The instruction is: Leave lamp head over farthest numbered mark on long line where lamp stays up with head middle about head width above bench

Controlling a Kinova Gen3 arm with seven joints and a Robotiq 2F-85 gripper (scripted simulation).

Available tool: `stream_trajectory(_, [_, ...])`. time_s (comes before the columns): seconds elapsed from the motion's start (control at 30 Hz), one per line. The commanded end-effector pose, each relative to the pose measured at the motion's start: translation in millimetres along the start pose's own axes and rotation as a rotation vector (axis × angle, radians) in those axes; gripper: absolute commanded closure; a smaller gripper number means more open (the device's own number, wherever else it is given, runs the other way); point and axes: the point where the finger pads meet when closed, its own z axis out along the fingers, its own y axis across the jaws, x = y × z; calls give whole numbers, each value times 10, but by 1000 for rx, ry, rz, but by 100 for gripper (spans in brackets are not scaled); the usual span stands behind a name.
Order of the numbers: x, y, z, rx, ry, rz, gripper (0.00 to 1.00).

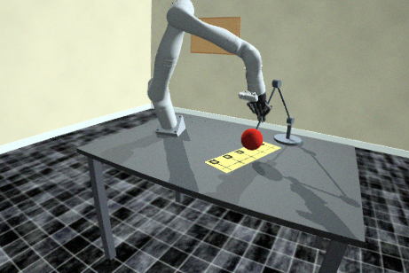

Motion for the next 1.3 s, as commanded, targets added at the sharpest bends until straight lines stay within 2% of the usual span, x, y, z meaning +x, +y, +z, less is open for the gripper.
stream_trajectory(0.0, [-110, 18, -17, 2, -15, -10, 100])
stream_trajectory(1.0, [-229, 43, -30, 3, -23, -17, 100])
stream_trajectory(1.03, [-224, 41, -29, 3, -23, -17, 0])
stream_trajectory(1.27, [-188, 30, -25, 3, -18, -13, 0])
